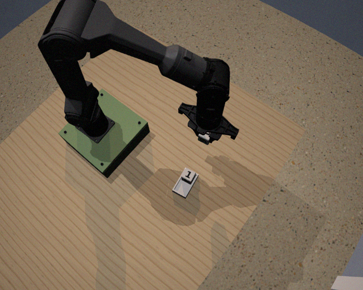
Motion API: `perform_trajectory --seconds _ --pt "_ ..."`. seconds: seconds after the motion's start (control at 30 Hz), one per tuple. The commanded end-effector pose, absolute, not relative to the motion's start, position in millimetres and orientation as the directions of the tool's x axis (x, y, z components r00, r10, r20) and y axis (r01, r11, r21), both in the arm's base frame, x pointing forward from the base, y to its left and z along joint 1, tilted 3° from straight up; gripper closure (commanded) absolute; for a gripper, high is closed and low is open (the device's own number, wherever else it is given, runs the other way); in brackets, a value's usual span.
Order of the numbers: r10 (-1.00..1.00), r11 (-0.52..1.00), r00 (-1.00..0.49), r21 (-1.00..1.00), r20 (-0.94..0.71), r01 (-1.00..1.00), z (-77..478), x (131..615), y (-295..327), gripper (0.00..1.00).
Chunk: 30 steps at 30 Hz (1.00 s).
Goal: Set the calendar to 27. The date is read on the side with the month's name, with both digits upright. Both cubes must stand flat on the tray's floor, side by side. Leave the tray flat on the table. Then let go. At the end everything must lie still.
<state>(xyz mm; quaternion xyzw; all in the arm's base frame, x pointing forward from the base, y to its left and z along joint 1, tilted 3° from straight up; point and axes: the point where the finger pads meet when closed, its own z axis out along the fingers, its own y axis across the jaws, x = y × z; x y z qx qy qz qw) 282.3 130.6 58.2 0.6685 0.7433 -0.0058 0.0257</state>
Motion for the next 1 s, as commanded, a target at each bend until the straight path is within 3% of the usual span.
perform_trajectory --seconds 0.0,0.33,0.57,0.97 --pt "0.993 0.108 -0.107 0.025 -0.045 0.994 58.9 282.1 131.0 0.65" --pt "0.993 0.107 -0.106 0.025 -0.045 0.994 60.1 283.7 123.4 0.65" --pt "0.993 0.106 -0.105 0.030 -0.045 0.994 76.0 295.4 9.7 0.65" --pt "0.993 0.106 -0.105 0.025 -0.046 0.994 74.6 294.5 8.8 0.65"
